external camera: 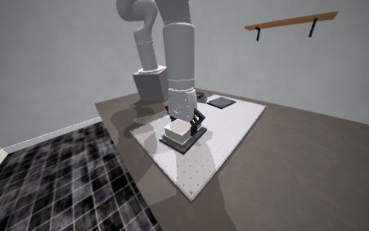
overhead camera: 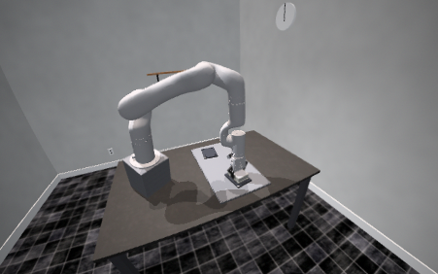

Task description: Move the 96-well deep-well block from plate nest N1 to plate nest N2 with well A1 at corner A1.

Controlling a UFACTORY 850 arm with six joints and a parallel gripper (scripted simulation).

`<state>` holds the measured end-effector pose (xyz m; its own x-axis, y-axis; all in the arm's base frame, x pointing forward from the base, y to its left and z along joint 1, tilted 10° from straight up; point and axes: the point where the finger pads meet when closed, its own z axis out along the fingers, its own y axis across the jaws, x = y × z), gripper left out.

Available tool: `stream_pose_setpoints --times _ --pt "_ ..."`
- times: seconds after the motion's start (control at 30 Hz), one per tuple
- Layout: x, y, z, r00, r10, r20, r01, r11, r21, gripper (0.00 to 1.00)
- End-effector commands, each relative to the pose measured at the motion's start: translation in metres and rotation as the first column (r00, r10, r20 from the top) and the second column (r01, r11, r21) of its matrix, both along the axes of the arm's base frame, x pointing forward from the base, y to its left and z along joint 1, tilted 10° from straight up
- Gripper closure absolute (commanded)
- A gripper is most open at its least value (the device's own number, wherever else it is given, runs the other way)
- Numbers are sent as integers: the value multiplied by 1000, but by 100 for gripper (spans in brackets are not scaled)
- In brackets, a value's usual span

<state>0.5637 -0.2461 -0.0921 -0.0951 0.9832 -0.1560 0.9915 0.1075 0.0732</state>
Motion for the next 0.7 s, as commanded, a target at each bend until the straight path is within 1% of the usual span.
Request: stream_pose_setpoints --times 0.0,0.67 --pt "1 0 0 1000 0 2 0 1000 -1 100" --pt "1 -1 -3 1000 0 2 0 1000 -1 100"
